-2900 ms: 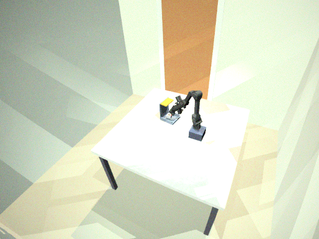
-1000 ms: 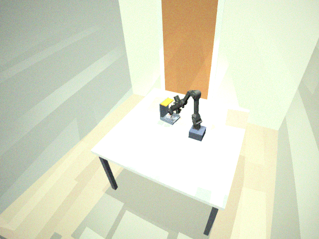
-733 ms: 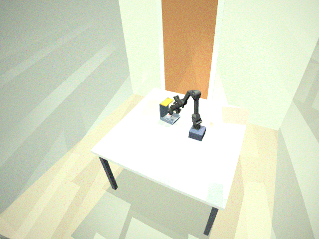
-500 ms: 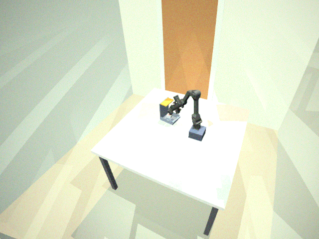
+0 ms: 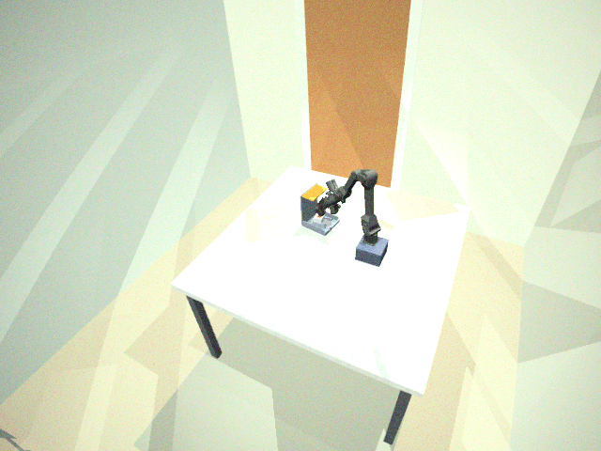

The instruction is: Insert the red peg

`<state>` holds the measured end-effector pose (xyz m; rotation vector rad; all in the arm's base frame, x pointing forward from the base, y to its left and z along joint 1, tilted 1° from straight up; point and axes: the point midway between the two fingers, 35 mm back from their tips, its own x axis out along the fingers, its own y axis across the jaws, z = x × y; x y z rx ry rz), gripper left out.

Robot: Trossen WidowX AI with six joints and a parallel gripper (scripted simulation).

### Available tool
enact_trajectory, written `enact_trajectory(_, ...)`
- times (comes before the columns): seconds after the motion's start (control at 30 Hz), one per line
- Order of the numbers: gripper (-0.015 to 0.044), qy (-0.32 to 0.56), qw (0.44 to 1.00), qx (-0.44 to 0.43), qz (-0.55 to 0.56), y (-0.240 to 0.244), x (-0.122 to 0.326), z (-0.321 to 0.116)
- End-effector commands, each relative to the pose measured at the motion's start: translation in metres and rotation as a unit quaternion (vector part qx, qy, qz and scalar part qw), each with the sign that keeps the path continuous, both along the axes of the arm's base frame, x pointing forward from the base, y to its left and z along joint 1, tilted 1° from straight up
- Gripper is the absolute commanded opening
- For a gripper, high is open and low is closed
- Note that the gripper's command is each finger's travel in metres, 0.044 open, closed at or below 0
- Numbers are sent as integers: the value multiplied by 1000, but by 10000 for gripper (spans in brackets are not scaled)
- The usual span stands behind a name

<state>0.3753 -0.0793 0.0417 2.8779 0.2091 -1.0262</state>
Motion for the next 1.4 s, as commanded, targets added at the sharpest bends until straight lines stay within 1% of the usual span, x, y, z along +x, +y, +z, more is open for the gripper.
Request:
enact_trajectory(0.0,0,-2,1000,0,-3,-2,3,2)
enact_trajectory(0.93,0,-2,1000,0,-3,-6,12,2)
enact_trajectory(1.37,0,-2,1000,0,-3,-6,9,-14)
